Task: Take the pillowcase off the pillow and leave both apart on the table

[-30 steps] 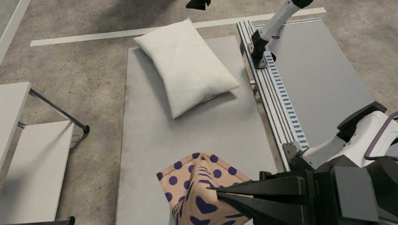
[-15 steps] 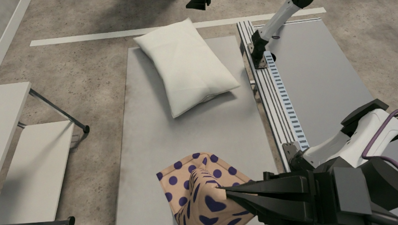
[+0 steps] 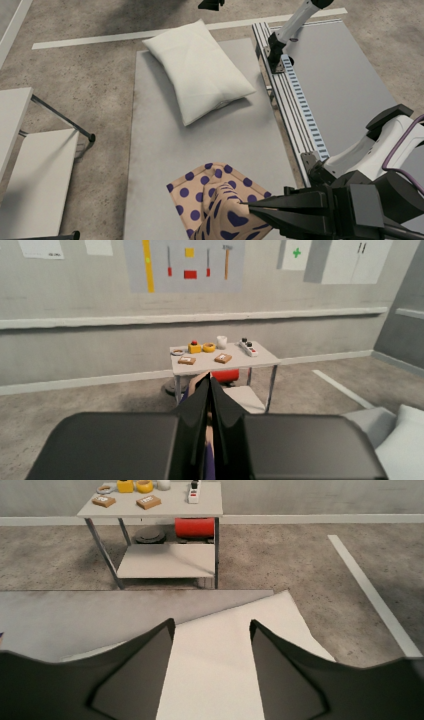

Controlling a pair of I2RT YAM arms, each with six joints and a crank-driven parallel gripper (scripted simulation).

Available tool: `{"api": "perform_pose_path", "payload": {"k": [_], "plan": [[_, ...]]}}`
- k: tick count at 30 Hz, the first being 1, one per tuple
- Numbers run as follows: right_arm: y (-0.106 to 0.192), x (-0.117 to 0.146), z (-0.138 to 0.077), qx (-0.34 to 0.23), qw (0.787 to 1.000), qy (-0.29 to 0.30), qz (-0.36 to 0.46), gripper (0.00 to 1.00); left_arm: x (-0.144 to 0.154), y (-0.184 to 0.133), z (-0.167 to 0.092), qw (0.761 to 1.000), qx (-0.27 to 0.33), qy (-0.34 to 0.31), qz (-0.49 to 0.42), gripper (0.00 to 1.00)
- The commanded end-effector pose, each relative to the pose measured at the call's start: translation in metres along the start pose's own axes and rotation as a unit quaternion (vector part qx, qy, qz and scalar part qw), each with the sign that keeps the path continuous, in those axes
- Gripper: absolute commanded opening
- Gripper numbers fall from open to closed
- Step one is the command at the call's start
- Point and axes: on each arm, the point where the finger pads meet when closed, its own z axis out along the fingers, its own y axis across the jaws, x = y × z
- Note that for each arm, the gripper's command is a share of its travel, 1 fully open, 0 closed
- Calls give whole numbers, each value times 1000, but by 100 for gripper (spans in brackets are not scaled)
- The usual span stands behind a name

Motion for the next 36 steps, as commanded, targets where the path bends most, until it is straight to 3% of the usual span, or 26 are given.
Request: {"api": "perform_pose_path", "payload": {"k": [1, 12, 17, 19, 22, 36], "plan": [[-1, 4, 1, 2, 1000, 2, -3, 63, -15, -12, -9, 999, 15, -31, 26, 1], [-1, 4, 1, 2, 1000, 2, -3, 63, 5, -16, -31, 999, 10, -30, 28, 1], [-1, 4, 1, 2, 1000, 2, -3, 63, -2, -17, -30, 999, 5, -37, 31, 1], [-1, 4, 1, 2, 1000, 2, -3, 63, 15, -13, -36, 1000, 3, -20, 20, 1], [-1, 4, 1, 2, 1000, 2, -3, 63, 13, -11, -33, 999, 2, -24, 21, 1], [-1, 4, 1, 2, 1000, 2, -3, 63, 40, -19, -71, 999, 2, -27, 31, 1]]}}
